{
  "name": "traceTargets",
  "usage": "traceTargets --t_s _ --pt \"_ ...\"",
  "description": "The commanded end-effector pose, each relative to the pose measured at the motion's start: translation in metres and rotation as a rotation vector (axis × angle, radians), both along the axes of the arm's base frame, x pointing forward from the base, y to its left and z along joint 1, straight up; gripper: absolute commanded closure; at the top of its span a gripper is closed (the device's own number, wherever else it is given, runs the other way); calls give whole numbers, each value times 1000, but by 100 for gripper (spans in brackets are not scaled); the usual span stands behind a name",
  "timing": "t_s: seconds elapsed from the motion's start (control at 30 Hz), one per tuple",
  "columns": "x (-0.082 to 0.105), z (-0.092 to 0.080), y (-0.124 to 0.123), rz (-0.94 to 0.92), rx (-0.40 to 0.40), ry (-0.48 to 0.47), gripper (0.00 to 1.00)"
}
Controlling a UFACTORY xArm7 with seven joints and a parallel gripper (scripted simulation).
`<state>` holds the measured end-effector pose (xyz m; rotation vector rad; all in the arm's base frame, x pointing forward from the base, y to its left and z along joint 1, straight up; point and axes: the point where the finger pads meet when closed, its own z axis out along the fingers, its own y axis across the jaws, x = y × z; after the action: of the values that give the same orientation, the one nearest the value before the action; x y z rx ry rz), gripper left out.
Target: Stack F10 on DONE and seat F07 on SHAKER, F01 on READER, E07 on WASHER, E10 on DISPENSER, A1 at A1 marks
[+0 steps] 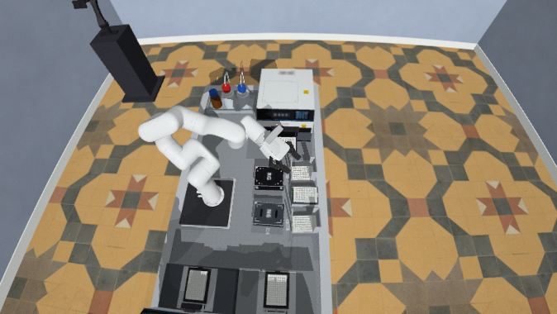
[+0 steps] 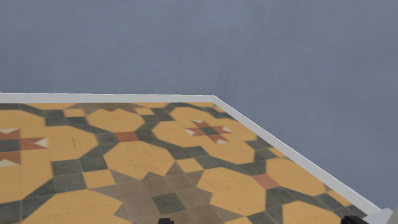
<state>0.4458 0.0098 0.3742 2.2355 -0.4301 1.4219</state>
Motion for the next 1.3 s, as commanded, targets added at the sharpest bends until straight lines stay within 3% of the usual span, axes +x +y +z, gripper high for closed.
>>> traceTargets --t_s 0.0,0.53,1.03,1.1,1.27 --pt "0 2 0 0 1 -3 0" --pt "0 2 0 0 1 -3 0" --pt "-34 -35 -3 -306 440 266 0" --pt "-34 -35 -3 -306 440 266 0" --pt "-45 -47 -4 -409 587 355 0"
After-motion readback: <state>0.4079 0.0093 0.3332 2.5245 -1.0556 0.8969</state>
